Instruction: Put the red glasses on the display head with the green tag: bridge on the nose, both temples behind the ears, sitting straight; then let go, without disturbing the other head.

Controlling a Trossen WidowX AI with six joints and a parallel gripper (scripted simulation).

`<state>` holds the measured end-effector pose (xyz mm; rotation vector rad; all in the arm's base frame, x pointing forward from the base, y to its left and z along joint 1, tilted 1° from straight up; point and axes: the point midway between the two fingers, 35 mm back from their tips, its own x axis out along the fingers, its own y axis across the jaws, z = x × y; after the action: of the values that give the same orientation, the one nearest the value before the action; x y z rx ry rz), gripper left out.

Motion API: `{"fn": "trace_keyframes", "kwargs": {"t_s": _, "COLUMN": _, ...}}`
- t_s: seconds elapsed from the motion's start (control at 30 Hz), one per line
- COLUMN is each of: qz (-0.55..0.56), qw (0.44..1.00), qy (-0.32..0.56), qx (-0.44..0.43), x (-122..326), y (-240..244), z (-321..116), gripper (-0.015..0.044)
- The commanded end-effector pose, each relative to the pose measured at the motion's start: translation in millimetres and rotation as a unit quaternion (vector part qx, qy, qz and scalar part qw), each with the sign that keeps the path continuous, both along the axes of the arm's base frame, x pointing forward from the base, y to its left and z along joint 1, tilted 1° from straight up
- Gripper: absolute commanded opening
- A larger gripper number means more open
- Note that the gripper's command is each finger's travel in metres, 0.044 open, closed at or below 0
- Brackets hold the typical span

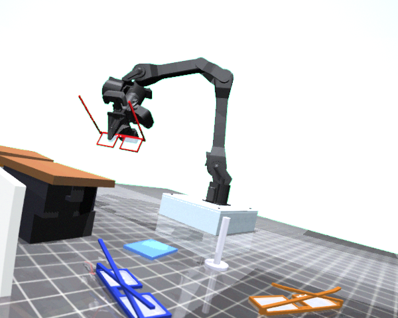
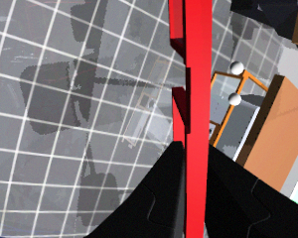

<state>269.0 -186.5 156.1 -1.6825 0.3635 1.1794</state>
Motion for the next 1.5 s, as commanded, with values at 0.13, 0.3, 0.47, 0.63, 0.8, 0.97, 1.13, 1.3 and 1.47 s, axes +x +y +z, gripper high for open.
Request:
{"fn": "trace_keyframes", "kwargs": {"t_s": 0.13, "qz": -0.011, "qw": 0.999, "qy": 0.049, "qx": 0.003, "x": 3.9, "y": 21.1, "z": -10.3, "gripper": 0.0000}}
{"fn": "trace_keyframes", "kwargs": {"t_s": 0.3, "qz": -0.024, "qw": 0.995, "qy": 0.095, "qx": 0.000, "x": 6.3, "y": 40.7, "z": -19.2, "gripper": 0.0000}}
{"fn": "trace_keyframes", "kwargs": {"t_s": 0.47, "qz": -0.039, "qw": 0.990, "qy": 0.136, "qx": -0.010, "x": 6.9, "y": 59.4, "z": -27.4, "gripper": 0.0000}}
{"fn": "trace_keyframes", "kwargs": {"t_s": 0.63, "qz": -0.056, "qw": 0.983, "qy": 0.172, "qx": -0.026, "x": 6.1, "y": 77.0, "z": -34.7, "gripper": 0.0000}}
{"fn": "trace_keyframes", "kwargs": {"t_s": 0.8, "qz": -0.075, "qw": 0.975, "qy": 0.203, "qx": -0.047, "x": 4.2, "y": 93.5, "z": -41.2, "gripper": 0.0000}}
{"fn": "trace_keyframes", "kwargs": {"t_s": 0.97, "qz": -0.095, "qw": 0.967, "qy": 0.227, "qx": -0.072, "x": 1.3, "y": 108.7, "z": -46.9, "gripper": 0.0000}}
{"fn": "trace_keyframes", "kwargs": {"t_s": 1.13, "qz": -0.117, "qw": 0.957, "qy": 0.244, "qx": -0.101, "x": -2.3, "y": 122.8, "z": -51.7, "gripper": 0.0000}}
{"fn": "trace_keyframes", "kwargs": {"t_s": 1.3, "qz": -0.132, "qw": 0.951, "qy": 0.251, "qx": -0.121, "x": -4.6, "y": 131.0, "z": -54.8, "gripper": 0.0000}}
{"fn": "trace_keyframes", "kwargs": {"t_s": 1.47, "qz": -0.134, "qw": 0.957, "qy": 0.232, "qx": -0.115, "x": -4.0, "y": 130.8, "z": -58.0, "gripper": 0.0000}}
